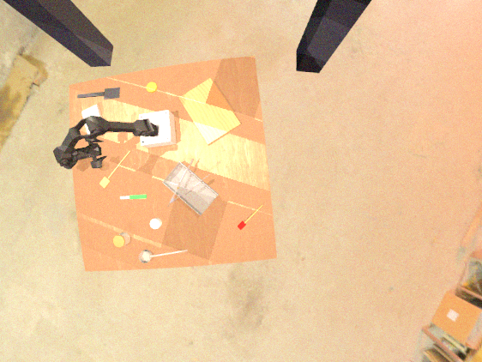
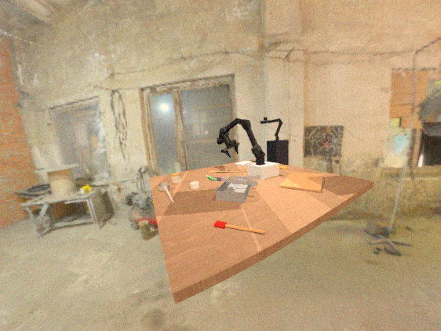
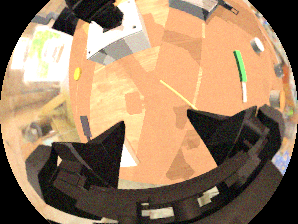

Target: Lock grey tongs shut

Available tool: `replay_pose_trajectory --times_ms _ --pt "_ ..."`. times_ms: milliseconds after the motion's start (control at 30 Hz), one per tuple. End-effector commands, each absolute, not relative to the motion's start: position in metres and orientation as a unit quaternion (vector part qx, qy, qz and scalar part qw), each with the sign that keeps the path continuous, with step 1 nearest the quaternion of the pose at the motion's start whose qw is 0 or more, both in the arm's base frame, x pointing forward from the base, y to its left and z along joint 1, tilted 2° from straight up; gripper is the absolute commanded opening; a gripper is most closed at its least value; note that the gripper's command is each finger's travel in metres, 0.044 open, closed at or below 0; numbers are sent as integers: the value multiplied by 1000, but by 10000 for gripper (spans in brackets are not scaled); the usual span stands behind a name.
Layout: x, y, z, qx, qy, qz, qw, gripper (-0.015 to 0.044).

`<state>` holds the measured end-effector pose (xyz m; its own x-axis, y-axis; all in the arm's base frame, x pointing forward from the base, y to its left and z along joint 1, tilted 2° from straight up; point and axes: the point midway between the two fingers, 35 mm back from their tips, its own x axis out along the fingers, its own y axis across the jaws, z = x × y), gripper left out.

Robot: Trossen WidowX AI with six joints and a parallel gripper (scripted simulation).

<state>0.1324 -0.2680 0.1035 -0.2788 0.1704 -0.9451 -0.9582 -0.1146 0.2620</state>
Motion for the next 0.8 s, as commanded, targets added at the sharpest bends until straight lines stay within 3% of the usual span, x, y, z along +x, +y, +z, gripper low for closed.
replay_pose_trajectory --times_ms 0,233,533,767 --pt "132 -268 104 -400 492 630 448 426" --pt "178 -245 99 -387 552 574 465 440" --pt "271 -177 93 -303 684 371 550 440" --pt "306 -130 90 -252 714 277 592 440"
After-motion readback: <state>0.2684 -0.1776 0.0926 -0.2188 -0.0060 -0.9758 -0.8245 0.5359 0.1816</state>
